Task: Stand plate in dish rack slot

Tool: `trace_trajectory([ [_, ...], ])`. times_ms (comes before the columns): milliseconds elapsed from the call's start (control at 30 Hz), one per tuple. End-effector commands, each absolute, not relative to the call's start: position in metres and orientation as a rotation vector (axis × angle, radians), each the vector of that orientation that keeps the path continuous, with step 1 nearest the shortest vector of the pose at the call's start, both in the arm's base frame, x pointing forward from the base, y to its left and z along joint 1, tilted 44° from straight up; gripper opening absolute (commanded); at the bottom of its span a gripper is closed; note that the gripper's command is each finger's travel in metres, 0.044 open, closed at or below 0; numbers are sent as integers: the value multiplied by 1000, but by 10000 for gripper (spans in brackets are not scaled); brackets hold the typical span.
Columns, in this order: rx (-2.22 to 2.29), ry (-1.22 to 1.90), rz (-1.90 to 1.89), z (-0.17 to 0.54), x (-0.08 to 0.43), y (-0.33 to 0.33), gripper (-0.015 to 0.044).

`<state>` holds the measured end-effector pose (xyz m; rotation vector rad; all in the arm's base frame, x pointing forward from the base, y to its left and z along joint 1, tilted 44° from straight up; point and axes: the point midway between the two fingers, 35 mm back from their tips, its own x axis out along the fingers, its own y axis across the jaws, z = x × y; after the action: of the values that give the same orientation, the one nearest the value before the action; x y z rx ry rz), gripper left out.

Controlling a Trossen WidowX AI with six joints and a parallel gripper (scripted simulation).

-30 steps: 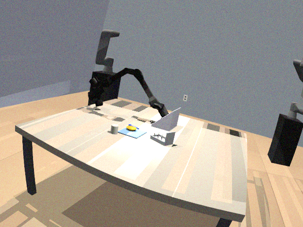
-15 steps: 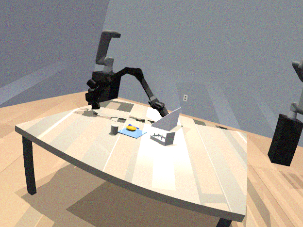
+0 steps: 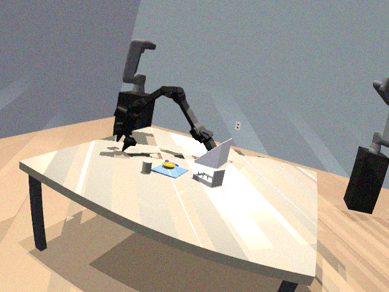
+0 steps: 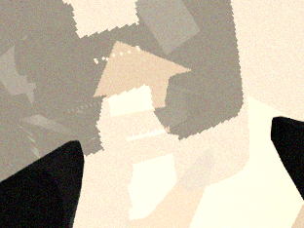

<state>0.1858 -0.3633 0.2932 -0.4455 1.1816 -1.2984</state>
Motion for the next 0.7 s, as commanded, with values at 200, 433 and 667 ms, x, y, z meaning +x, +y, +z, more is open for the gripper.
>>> trace_trajectory([
  [200,-394,1313,-970,190,260,-260,400],
  [433,-425,1435,-796,134,273,-173,400],
  [667,-499,1534,-706,103,262,-111,400],
])
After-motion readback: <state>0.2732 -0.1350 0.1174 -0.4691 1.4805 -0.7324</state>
